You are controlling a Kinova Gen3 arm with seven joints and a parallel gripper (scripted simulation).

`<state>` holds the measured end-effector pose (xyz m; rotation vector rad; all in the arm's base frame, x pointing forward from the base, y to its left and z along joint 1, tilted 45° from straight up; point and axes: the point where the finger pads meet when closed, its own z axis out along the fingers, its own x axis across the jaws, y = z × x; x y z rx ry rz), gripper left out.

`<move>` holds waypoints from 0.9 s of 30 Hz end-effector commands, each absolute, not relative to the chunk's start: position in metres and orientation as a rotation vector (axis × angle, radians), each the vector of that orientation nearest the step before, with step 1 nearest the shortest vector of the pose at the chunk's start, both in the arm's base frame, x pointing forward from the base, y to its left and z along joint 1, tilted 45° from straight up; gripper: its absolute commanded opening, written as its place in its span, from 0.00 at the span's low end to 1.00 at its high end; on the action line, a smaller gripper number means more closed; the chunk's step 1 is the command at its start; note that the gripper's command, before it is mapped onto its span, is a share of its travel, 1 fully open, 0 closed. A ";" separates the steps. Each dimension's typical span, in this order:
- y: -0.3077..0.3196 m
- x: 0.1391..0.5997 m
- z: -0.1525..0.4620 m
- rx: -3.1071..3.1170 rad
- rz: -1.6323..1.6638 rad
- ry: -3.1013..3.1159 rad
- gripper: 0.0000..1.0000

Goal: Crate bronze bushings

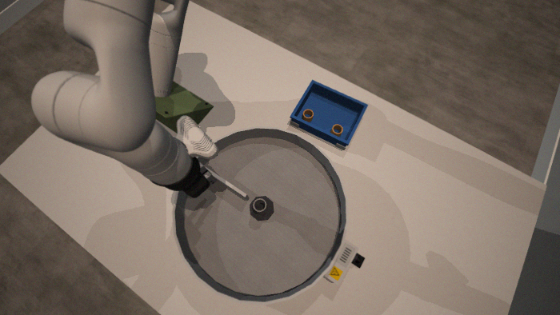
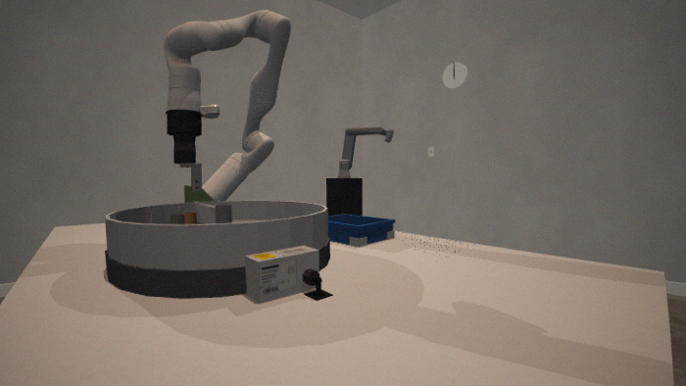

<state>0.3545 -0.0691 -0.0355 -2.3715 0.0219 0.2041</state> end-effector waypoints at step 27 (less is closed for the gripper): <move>-0.071 0.307 -0.050 -2.368 0.151 -0.087 0.40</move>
